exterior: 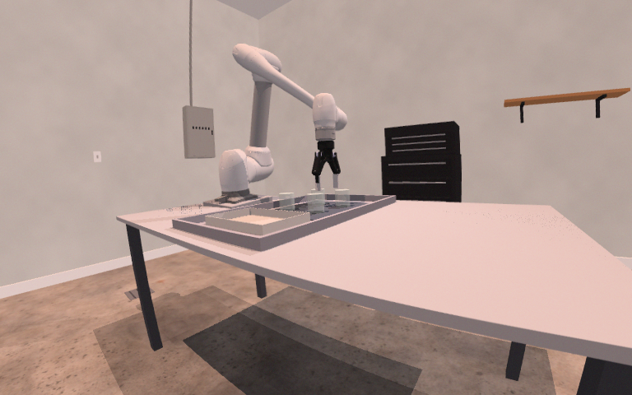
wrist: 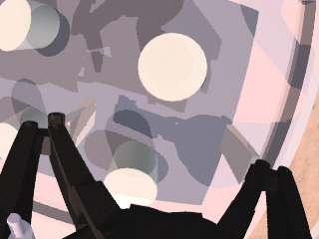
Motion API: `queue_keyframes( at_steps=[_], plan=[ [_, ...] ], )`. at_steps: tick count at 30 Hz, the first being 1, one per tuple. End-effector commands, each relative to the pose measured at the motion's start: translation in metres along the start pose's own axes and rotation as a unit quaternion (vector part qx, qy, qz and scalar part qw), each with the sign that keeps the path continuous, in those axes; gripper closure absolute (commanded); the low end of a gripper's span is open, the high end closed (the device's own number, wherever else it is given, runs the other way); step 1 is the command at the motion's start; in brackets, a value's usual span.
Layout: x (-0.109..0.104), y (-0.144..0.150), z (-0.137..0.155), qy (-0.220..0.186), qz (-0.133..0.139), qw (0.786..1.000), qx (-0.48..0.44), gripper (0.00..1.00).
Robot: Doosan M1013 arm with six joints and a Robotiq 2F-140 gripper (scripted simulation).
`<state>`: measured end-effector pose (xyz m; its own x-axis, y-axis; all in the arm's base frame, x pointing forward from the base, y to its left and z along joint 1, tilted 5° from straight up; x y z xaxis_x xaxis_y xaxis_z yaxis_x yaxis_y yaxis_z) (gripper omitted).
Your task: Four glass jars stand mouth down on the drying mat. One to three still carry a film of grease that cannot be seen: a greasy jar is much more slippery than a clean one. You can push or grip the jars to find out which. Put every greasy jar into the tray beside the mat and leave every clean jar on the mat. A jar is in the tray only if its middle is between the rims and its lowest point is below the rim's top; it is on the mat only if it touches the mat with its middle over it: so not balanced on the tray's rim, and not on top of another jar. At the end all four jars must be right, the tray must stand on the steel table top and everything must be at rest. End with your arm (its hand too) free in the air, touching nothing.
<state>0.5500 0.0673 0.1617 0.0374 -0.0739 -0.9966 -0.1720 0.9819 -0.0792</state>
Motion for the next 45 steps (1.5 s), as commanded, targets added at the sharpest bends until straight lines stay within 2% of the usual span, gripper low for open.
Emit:
queue_keyframes(
  at_steps=[1,10,16,18,22,24,33,35,45],
  plan=[
    [-0.001,-0.002,0.004,-0.003,-0.001,1.0,-0.001,0.0],
    [-0.001,-0.002,0.004,-0.003,-0.001,1.0,-0.001,0.0],
    [-0.047,-0.002,0.004,-0.003,-0.001,1.0,-0.001,0.0],
    [-0.047,-0.002,0.004,-0.003,-0.001,1.0,-0.001,0.0],
    [-0.078,-0.002,0.003,-0.003,-0.001,1.0,-0.001,0.0],
    [-0.078,-0.002,0.003,-0.003,-0.001,1.0,-0.001,0.0],
    [-0.078,-0.057,-0.044,-0.003,-0.001,1.0,-0.001,0.0],
    [-0.078,-0.057,-0.044,-0.003,-0.001,1.0,-0.001,0.0],
    [-0.077,-0.119,-0.096,-0.003,-0.001,1.0,-0.001,0.0]
  ],
)
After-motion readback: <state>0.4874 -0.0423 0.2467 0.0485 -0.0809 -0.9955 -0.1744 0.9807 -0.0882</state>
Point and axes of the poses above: the point where the finger pads meet when closed, its own x axis out along the fingers, its own y axis across the jaws, z = x × y, the point moved 8 cm from there along -x, back along the fingers, and after that the axes turned 15 degrees about -x, right-handed, at the moved point
